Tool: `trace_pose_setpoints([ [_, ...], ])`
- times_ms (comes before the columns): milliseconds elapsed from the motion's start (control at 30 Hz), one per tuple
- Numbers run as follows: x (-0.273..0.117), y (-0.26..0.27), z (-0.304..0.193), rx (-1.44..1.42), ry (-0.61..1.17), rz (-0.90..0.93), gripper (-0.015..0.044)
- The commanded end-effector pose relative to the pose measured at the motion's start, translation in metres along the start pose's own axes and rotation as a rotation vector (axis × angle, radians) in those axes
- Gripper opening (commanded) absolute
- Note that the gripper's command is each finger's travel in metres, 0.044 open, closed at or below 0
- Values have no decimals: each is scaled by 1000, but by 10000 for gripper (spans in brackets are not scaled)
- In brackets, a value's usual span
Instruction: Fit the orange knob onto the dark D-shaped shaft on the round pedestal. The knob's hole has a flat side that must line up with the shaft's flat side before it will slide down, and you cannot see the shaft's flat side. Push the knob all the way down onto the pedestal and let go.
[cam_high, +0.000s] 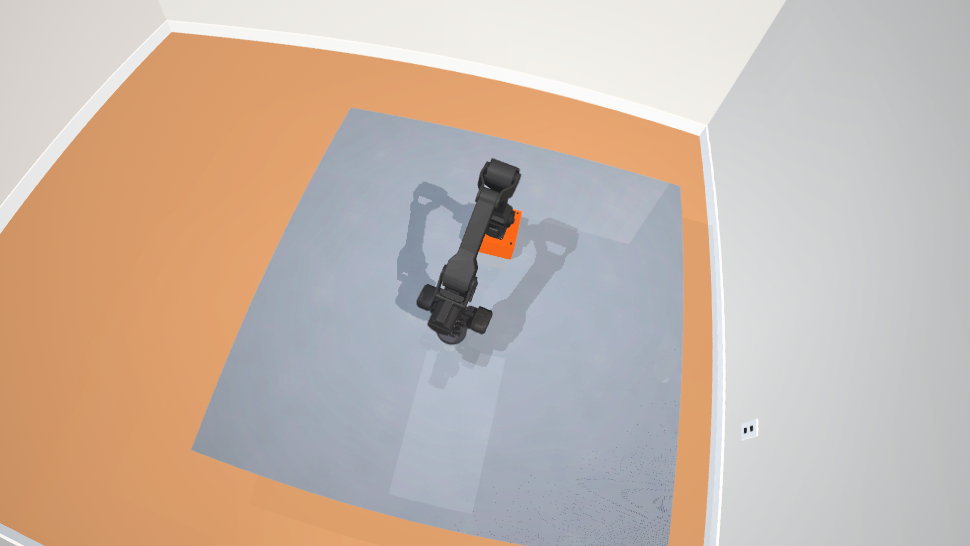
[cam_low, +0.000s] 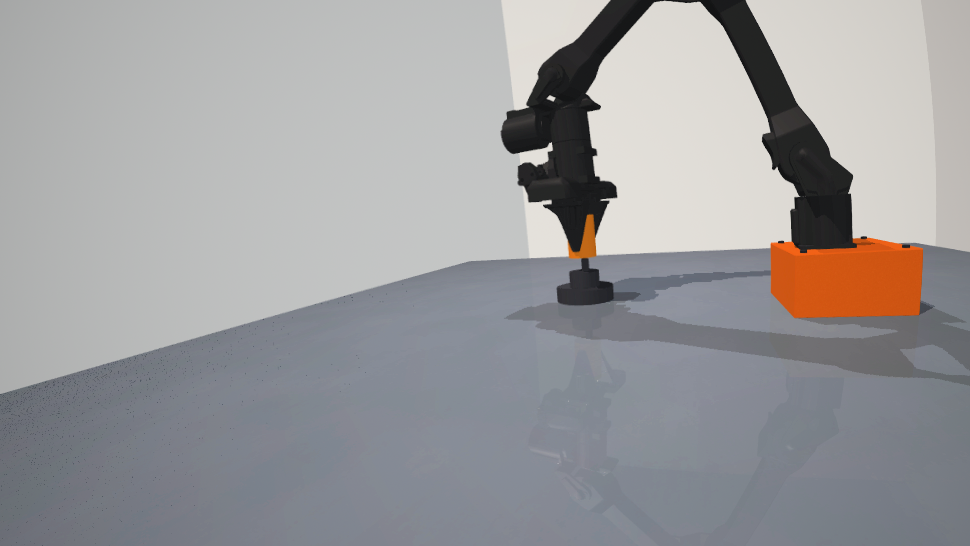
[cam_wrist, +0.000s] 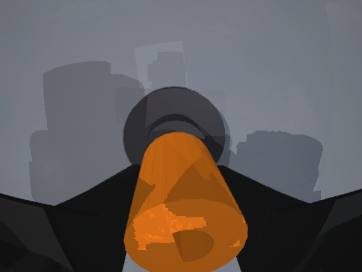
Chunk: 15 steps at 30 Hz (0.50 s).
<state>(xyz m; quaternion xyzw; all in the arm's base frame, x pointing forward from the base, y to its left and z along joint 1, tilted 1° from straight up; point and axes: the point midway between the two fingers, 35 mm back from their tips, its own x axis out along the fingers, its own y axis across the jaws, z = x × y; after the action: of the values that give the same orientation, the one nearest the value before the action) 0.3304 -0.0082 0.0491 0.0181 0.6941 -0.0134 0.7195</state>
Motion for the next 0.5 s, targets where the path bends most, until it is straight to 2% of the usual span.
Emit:
trace_pose_setpoints([
  [0, 1, 0, 0, 14, -3, -1, 0],
  [467, 3, 0, 1, 14, -3, -1, 0],
])
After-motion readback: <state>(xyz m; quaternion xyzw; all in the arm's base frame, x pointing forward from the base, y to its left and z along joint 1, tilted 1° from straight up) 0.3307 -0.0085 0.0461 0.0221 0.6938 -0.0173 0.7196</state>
